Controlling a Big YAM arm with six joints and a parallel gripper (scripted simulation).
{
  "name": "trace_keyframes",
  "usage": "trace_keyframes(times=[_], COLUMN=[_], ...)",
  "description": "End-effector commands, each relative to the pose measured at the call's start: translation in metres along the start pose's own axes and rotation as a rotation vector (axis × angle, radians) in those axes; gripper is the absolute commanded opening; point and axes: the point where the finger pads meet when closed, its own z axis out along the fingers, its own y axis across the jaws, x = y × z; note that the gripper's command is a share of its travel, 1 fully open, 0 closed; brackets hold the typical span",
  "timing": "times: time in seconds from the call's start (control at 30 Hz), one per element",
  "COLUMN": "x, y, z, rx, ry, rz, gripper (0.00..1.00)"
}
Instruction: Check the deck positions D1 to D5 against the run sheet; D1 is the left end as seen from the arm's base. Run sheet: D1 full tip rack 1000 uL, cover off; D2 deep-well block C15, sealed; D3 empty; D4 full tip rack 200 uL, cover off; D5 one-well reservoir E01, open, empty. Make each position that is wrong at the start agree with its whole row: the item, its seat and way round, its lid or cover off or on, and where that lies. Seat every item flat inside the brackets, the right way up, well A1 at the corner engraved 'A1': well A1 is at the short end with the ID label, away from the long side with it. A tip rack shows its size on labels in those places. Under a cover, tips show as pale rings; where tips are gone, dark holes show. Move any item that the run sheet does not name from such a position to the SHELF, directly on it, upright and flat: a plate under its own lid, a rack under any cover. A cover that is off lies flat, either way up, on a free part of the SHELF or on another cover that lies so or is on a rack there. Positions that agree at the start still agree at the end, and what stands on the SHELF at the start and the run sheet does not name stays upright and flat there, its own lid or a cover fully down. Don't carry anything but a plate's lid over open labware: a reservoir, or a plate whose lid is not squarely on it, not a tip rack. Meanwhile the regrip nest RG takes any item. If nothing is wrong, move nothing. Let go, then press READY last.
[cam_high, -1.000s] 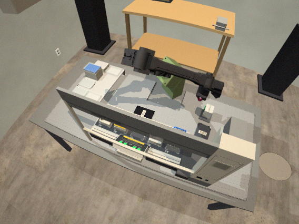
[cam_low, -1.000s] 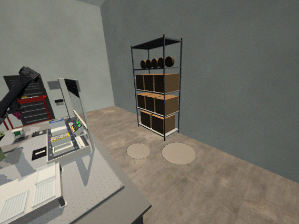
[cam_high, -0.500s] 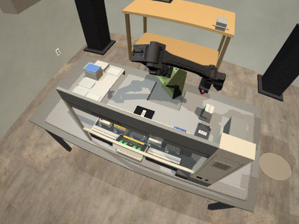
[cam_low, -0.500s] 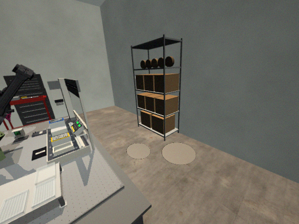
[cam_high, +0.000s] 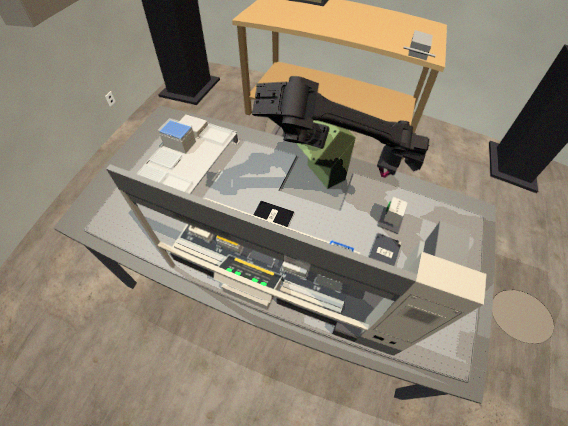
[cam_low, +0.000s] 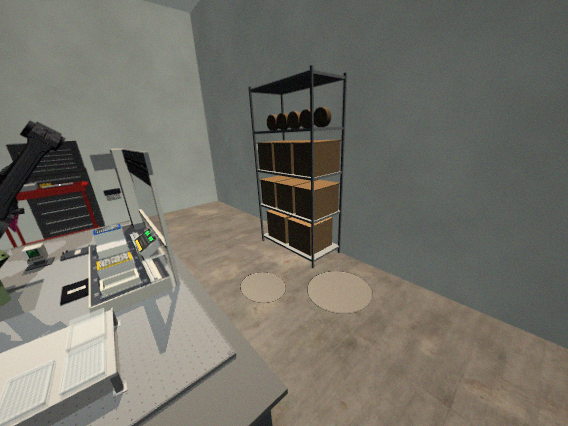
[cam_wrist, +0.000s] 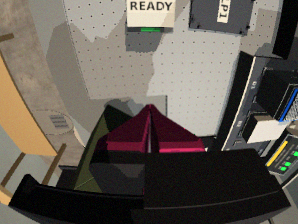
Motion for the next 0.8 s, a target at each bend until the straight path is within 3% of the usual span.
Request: trace_keyframes(times=[0.0,0.7,0.77], x=[-0.0045,-0.0044,-0.0010], y=[-0.0051,-0.0051,-0.0012], z=[-0.0009,-0.0009,0.0085], rx=[-0.010,-0.010,-0.005], ry=[0.000,0.000,0.005], rz=[0.037,0.037,0.013], gripper=[0.00,0.00,0.00])
